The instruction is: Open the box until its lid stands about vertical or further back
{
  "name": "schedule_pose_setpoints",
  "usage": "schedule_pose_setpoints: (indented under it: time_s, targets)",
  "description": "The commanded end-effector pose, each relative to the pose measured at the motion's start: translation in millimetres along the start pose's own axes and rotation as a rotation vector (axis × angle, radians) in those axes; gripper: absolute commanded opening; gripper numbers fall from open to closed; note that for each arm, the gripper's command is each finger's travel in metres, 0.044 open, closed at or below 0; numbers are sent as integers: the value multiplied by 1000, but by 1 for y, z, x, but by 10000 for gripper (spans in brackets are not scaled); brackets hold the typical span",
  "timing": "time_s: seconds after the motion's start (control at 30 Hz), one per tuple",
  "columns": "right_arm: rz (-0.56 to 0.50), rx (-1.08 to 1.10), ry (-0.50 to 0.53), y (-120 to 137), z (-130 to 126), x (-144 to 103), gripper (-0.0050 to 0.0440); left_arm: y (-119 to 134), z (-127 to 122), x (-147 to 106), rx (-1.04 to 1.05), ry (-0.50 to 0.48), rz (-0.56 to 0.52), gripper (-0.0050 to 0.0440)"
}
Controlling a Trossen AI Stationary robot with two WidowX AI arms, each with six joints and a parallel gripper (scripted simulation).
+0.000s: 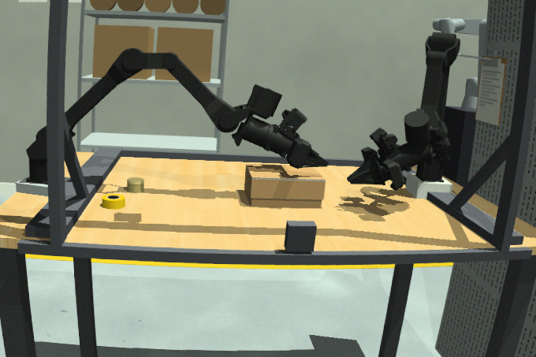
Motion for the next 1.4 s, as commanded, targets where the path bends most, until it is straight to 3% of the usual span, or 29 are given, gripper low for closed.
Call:
schedule_pose_setpoints:
  time_s: [0.0,0.47,1.37]
  targets:
    - [-5,7,1,-1,1,0,80,-10,-3,-1,-4,8,-29,440]
    - [-5,7,1,-1,1,0,80,19,1,9,-1,6,-22,440]
    - [-5,7,1,-1,1,0,80,49,7,19,-2,5,-19,440]
Point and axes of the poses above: on each arm, the point midway between the two fingers, 35 mm back from their tips, its own x axis out along the fingers, its own z axis across the jaws, y = z × x, the point moved 2 cm from there along -x, back along the fingers, and after that the axes turned 8 degrees about -x, right-handed, at the moved point
